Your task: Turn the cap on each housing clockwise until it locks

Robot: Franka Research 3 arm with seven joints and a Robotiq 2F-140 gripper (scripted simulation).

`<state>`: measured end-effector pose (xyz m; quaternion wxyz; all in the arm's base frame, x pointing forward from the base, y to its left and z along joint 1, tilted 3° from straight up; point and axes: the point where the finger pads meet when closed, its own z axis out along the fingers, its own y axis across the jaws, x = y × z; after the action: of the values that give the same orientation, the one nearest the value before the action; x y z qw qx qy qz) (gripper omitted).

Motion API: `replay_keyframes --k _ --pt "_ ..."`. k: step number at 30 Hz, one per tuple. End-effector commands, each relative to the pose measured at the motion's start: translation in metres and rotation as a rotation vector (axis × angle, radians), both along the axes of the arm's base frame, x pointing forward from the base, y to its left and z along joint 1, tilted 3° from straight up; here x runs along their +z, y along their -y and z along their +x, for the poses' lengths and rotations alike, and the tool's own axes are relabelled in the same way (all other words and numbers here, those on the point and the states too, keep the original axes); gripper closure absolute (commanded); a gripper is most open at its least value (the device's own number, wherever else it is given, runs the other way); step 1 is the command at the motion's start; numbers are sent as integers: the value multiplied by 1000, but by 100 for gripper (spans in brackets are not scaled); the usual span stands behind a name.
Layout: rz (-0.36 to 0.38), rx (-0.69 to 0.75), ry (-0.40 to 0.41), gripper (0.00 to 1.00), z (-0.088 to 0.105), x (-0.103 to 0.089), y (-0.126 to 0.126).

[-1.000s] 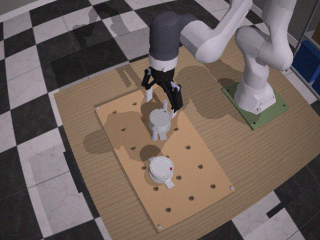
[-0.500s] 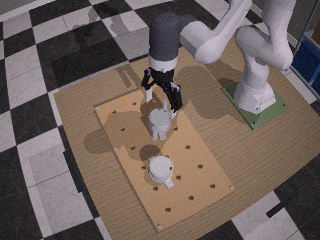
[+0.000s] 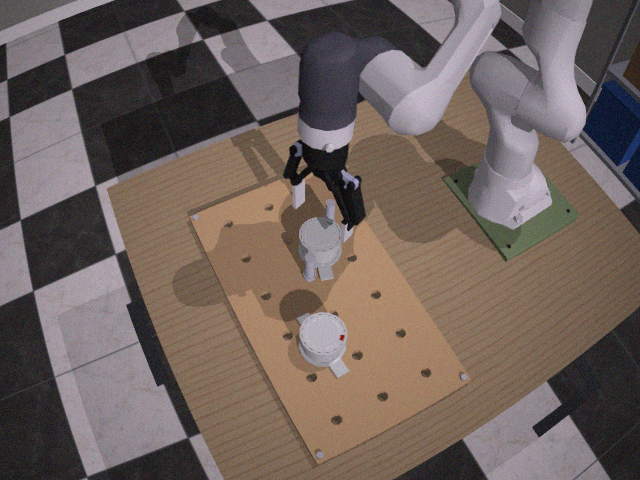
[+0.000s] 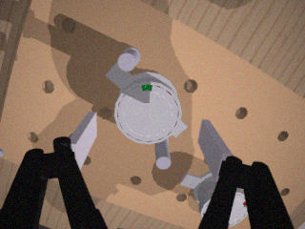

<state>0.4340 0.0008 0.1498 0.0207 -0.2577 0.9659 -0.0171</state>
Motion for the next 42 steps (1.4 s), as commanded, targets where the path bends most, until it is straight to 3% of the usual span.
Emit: replay_keyframes --k 1,42 --pt "4 5 6 22 3 -5 -1" --pt "4 5 6 22 5 -46 0"
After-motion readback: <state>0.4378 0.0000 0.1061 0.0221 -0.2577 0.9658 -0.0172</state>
